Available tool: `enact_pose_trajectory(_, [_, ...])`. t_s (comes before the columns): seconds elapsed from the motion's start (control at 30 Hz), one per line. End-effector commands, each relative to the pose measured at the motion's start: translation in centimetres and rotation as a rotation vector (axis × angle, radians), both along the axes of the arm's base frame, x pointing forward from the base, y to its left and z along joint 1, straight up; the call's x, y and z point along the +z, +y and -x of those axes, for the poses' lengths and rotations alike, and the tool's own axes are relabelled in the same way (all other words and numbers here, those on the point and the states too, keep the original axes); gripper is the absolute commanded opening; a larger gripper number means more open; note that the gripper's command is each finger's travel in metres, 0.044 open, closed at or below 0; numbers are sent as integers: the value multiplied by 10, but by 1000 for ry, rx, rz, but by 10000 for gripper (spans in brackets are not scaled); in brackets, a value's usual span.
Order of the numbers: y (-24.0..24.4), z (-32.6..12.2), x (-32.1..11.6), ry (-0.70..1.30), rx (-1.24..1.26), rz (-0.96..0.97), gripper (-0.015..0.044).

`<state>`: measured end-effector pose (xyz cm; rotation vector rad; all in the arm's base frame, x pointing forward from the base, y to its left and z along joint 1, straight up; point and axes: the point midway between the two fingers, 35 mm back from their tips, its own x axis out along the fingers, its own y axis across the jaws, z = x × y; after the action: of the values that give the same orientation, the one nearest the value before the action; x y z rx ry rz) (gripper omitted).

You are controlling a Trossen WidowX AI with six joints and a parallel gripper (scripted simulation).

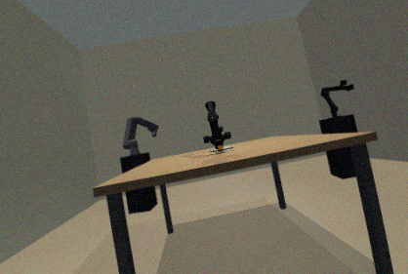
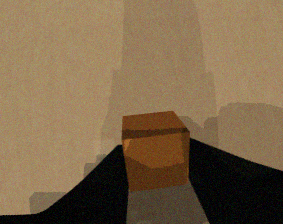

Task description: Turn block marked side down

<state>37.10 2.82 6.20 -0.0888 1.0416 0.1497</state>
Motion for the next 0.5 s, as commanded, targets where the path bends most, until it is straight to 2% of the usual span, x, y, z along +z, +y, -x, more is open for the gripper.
enact_pose_trajectory(0.0, [0,-1,3,-30,5,-4,0])
enact_pose_trajectory(0.47, [1,-13,-21,-245,1,-43,0])
